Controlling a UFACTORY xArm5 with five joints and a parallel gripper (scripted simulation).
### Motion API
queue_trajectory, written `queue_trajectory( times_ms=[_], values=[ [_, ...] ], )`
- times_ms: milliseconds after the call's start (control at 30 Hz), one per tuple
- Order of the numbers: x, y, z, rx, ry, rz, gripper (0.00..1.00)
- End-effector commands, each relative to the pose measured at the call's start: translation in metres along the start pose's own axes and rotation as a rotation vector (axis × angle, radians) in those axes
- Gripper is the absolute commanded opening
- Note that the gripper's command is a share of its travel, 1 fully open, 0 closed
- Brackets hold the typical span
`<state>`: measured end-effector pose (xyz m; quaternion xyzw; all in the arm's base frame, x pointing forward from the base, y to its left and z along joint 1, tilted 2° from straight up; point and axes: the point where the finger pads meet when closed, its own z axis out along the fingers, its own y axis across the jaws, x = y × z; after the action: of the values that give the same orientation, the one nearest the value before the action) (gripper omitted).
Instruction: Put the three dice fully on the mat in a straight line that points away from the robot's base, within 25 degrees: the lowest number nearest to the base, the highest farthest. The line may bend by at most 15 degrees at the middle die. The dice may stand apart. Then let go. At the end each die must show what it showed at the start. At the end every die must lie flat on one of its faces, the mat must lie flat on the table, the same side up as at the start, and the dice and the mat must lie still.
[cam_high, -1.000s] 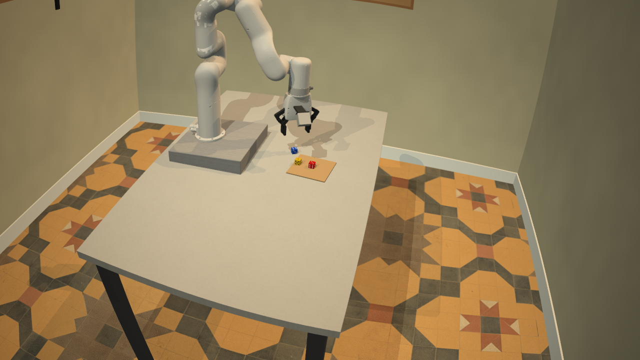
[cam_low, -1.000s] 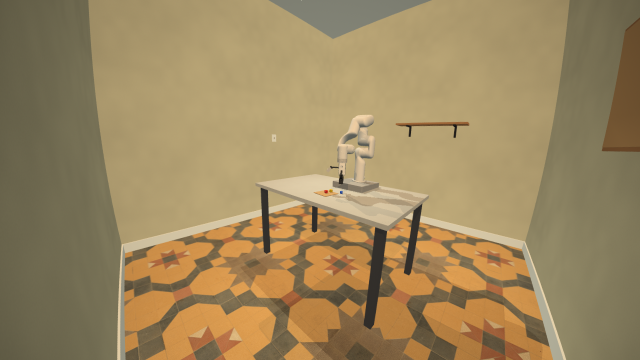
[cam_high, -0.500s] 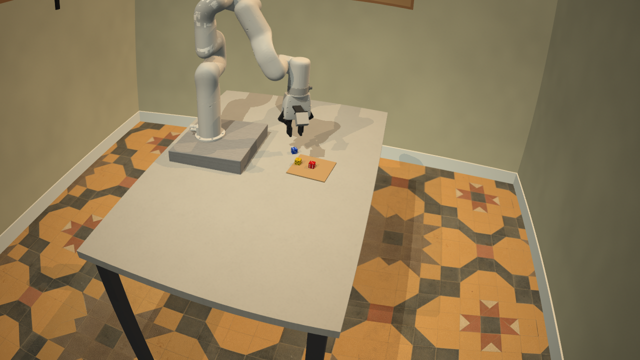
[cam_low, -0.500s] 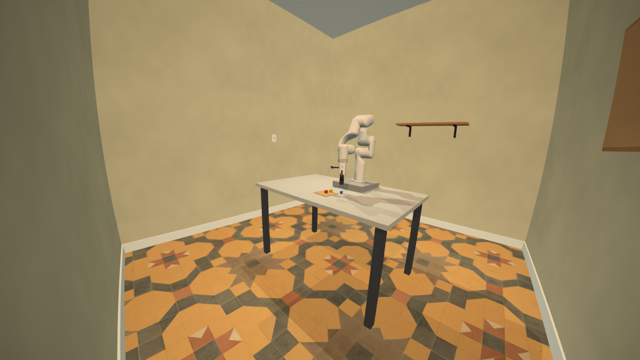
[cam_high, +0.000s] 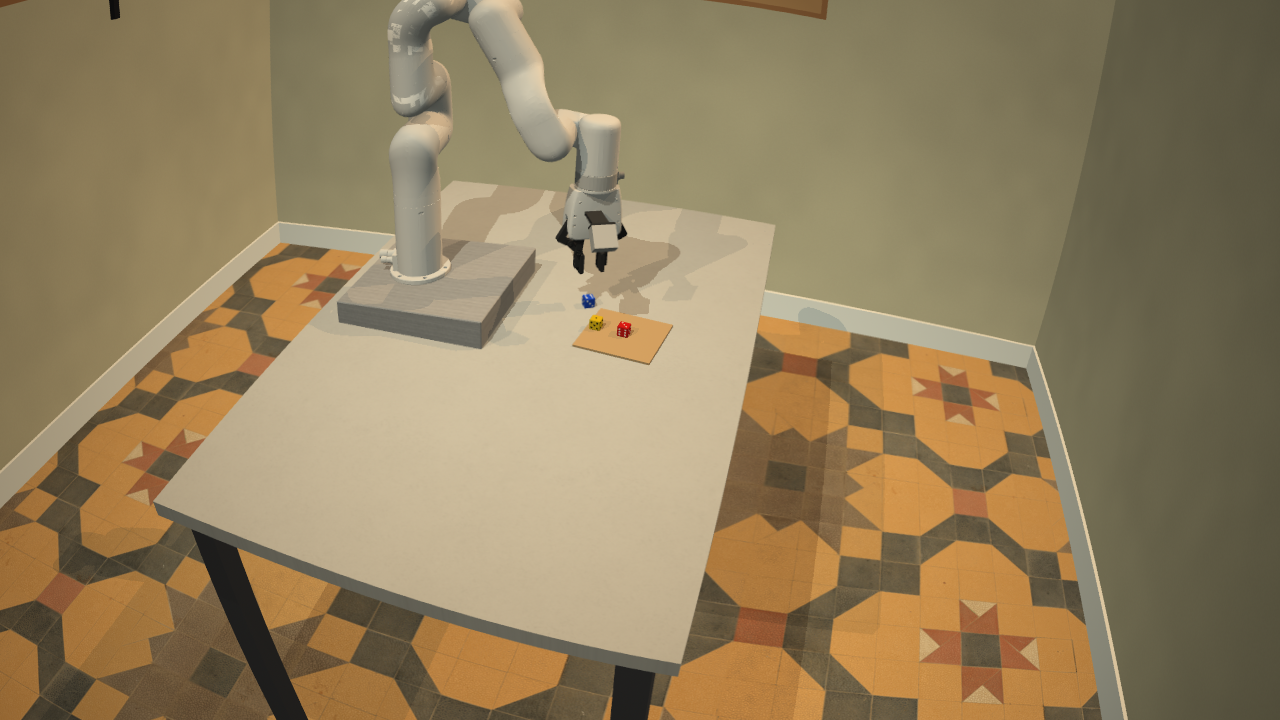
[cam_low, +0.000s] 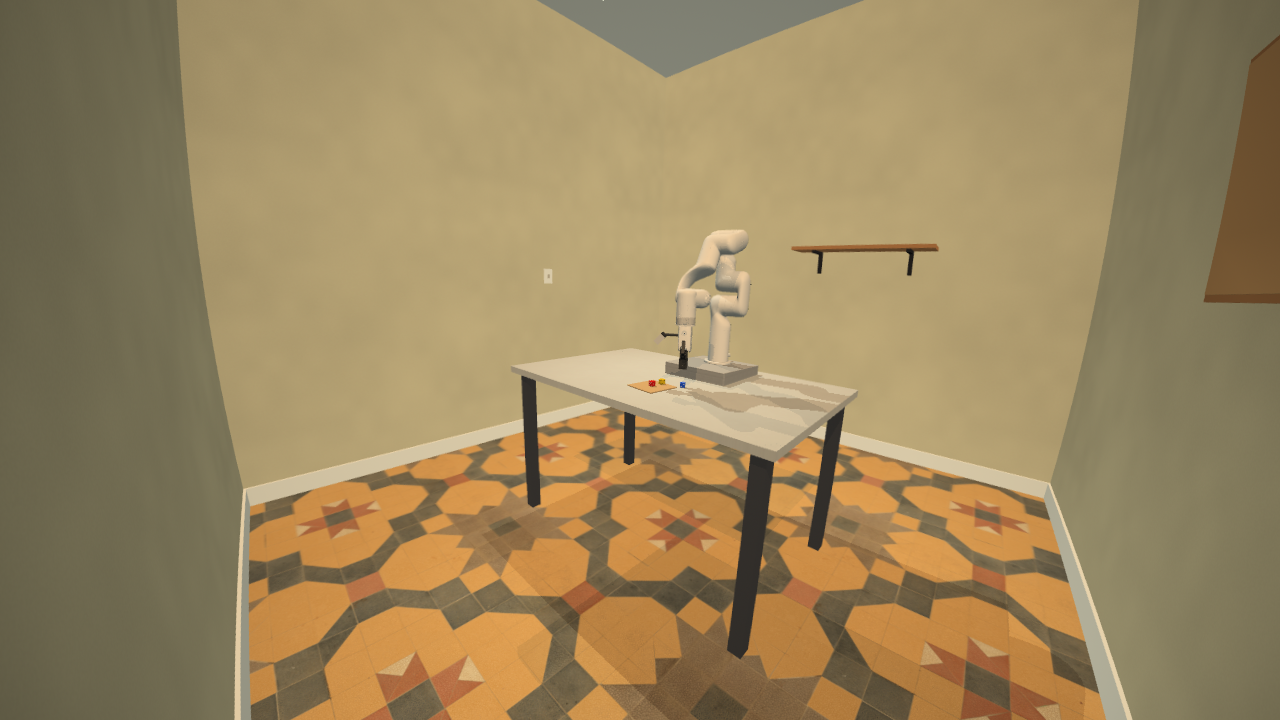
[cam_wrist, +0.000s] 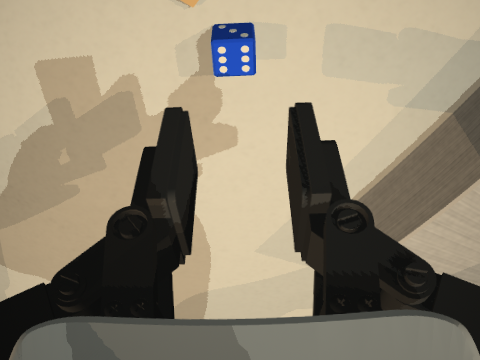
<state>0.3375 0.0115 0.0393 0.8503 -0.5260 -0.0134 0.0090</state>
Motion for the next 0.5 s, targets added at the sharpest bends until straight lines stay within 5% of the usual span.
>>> queue_trajectory(
  times_ms=[0,467],
  values=[
    [0.0005,-0.0011,-0.0009,0.003,0.001,0.0,0.36],
    [0.0005,-0.0011,0.0004,0.003,0.001,0.0,0.36]
  ],
)
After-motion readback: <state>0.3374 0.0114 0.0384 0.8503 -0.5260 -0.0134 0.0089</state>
